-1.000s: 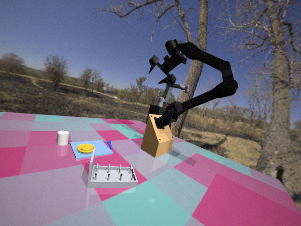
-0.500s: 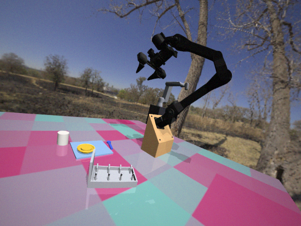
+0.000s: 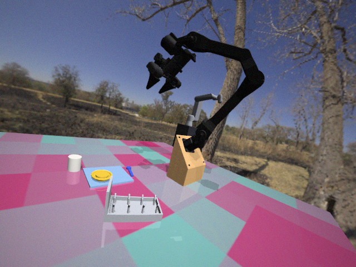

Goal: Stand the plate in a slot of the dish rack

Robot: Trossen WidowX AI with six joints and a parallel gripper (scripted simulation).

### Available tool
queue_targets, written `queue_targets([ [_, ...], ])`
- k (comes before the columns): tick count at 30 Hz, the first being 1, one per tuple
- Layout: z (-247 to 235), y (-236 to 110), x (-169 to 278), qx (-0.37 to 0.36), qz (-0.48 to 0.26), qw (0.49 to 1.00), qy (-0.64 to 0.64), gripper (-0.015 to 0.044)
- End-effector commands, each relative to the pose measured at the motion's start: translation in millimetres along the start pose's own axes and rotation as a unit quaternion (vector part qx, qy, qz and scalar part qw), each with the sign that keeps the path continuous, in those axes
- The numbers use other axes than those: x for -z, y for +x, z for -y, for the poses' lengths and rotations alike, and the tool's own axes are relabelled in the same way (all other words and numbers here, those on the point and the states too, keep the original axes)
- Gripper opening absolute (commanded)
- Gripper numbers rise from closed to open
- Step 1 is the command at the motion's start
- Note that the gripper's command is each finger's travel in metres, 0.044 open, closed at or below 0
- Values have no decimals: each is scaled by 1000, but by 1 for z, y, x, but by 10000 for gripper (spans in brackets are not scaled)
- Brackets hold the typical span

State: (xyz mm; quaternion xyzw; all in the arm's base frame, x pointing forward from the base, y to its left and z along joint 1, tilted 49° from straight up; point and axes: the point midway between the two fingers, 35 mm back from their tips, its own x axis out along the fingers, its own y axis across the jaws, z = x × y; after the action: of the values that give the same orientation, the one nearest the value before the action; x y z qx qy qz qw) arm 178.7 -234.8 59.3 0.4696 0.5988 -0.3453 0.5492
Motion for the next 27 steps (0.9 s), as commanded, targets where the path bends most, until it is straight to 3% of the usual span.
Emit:
queue_targets([
  [1,-23,10,1,-18,-28,997,-69,400],
  [14,-89,43,17,-79,-106,956,-263,400],
  [27,-152,81,51,-149,-177,868,-438,400],
])
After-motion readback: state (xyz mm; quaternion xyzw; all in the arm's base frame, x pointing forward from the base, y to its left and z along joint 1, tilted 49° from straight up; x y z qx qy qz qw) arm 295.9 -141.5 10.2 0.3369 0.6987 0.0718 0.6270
